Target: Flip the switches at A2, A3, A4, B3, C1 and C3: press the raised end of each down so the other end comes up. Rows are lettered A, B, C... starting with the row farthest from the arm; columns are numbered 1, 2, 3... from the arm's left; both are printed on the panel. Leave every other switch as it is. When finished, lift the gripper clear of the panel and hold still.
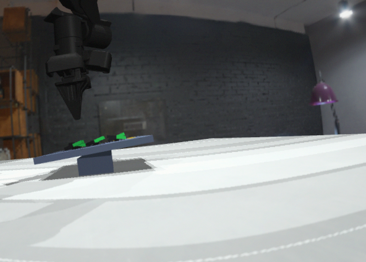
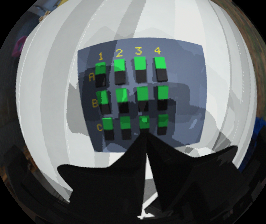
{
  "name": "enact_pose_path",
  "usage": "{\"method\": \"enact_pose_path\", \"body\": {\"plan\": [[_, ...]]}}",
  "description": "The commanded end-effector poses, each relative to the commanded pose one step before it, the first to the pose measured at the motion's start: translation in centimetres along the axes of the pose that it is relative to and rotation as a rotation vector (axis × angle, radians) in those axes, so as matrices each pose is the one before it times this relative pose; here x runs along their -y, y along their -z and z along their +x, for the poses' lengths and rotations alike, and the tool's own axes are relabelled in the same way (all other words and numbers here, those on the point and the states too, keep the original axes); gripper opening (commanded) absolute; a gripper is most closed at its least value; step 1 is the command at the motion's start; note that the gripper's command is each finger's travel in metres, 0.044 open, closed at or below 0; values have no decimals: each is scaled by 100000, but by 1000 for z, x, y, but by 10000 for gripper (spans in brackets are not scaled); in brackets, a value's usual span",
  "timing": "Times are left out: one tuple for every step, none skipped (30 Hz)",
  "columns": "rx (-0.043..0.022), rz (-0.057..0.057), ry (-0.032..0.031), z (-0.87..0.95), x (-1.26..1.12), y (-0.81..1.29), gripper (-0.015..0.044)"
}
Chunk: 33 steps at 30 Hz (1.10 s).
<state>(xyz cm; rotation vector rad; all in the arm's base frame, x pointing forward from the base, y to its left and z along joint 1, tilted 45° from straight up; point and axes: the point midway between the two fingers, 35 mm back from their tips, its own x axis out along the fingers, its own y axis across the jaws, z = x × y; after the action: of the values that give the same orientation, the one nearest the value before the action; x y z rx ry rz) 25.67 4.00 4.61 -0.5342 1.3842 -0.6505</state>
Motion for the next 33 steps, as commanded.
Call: {"method": "enact_pose_path", "body": {"plan": [[-1605, -777, 1015, 1560, 213, 229, 0], [0, 0, 0, 0, 0, 0, 0], [0, 0, 0, 0, 0, 0, 0], [0, 0, 0, 0, 0, 0, 0], [0, 0, 0, 0, 0, 0, 0], [0, 0, 0, 0, 0, 0, 0], [3, 1, 6, 124, 1, -4, 0], [7, 3, 22, 370, 5, -8, 0], [6, 4, 30, 369, 9, -3, 0], [2, 2, 12, 123, 4, 0, 0], [0, 0, 0, 0, 0, 0, 0], [1, 0, -1, 26, 0, -2, 0], [1, 0, -1, 53, -1, -3, 0], [2, 0, -1, 73, -1, -4, 0], [2, 0, -1, 95, -1, -5, 0], [3, 1, -1, 119, -1, -6, 0], [3, 1, 0, 144, -1, -7, 0], [3, 1, 2, 161, 0, -7, 0], [3, 2, 3, 166, 0, -6, 0], [3, 2, 5, 166, 1, -5, 0], [3, 2, 7, 165, 2, -4, 0], [2, 2, 7, 136, 2, -3, 0], [1, 1, 5, 82, 2, -1, 0], [0, 0, 2, 27, 1, 0, 0], [0, 0, 0, 0, 0, 0, 0], [0, 0, 0, 0, 0, 0, 0], [0, 0, 0, 0, 0, 0, 0], [0, 0, 0, 0, 0, 0, 0], [0, 0, 0, 0, 0, 0, 0], [0, 0, 0, 0, 0, 0, 0], [0, 0, 0, 0, 0, 0, 0], [0, 0, 0, 0, 0, 0, 0], [0, 0, 0, 0, 0, 0, 0]]}}
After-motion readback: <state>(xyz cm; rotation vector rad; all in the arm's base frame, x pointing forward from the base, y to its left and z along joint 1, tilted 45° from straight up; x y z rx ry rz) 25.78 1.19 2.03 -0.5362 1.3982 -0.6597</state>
